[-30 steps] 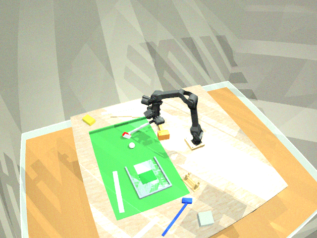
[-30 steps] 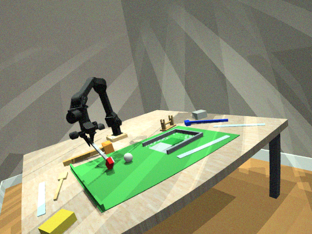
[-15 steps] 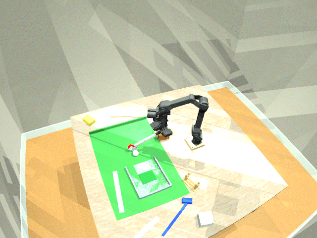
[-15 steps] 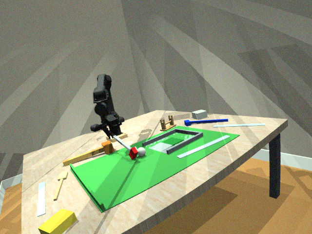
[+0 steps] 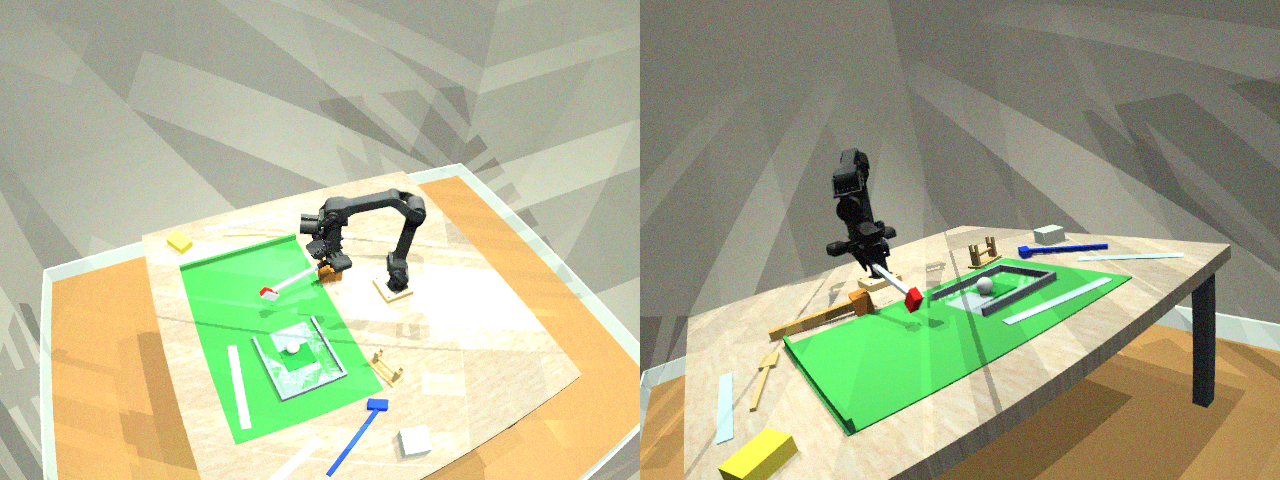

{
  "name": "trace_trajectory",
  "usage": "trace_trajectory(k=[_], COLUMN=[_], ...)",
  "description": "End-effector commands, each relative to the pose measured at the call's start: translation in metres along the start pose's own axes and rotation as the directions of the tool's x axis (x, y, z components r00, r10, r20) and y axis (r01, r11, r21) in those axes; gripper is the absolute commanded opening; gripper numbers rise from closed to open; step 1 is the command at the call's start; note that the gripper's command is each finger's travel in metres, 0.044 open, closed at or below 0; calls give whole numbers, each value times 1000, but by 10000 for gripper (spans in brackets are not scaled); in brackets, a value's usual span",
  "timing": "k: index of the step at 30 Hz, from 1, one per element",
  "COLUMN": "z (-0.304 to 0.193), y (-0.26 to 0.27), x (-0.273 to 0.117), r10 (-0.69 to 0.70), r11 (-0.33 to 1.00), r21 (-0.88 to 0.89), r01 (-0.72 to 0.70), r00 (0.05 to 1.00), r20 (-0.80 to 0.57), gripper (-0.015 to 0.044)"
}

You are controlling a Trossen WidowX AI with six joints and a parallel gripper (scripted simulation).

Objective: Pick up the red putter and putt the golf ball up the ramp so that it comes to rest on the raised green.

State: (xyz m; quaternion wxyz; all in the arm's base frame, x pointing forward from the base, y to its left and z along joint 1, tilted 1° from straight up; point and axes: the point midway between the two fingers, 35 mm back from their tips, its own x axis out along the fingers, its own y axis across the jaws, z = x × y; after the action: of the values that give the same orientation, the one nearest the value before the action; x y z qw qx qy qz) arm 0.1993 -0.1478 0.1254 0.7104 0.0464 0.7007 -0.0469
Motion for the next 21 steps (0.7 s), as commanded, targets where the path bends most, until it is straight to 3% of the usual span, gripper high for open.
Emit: trace_trajectory(k=[1,21], z=[0,0], y=[0,0], x=[-23,-19], r10=[-9,-5], r11=[1000,1000], r21=[4,0], r01=[9,5], r00=[1000,1000], r20=[16,9], gripper=[0,0])
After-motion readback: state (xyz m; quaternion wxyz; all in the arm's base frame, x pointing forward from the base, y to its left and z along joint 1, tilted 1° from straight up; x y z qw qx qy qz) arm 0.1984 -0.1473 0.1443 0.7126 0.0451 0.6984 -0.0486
